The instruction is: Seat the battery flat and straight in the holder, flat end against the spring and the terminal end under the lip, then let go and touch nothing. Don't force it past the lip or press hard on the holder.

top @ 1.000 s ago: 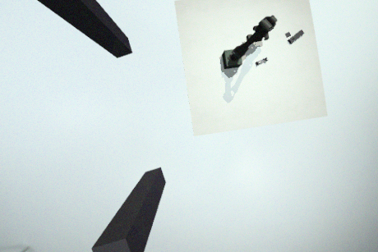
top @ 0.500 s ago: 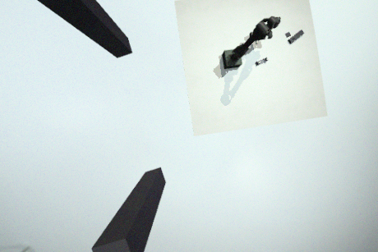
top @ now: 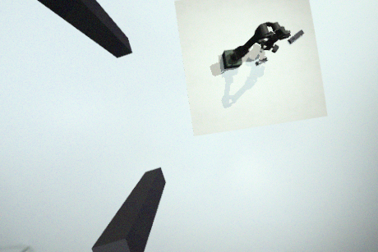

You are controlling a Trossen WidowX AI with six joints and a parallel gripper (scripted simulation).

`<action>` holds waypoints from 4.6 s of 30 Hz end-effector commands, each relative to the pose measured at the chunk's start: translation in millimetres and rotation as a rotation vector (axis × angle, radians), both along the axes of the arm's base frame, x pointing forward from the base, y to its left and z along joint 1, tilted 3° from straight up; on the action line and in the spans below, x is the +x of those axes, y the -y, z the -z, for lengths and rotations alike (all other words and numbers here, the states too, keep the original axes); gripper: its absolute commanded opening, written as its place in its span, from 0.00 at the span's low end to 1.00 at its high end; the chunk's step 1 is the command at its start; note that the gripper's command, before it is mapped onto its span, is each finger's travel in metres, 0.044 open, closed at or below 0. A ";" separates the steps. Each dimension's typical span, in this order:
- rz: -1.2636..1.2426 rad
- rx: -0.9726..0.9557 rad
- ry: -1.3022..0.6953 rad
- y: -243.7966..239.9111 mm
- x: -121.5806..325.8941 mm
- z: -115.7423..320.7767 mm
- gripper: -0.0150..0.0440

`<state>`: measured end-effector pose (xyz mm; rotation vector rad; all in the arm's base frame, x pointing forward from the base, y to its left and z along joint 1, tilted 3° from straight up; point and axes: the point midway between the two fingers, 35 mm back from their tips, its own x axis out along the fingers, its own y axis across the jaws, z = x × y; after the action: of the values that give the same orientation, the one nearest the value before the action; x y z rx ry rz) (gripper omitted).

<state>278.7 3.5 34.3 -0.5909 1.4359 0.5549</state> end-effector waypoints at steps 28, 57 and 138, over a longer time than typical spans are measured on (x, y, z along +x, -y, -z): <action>0.636 0.105 0.138 99.4 -4.5 5.2 0.38; 0.616 0.210 0.350 100.1 -4.1 32.8 0.38; 0.626 0.225 0.292 103.5 -20.9 51.8 0.38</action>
<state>260.9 -100.7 -11.7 -0.0378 1.1321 0.1212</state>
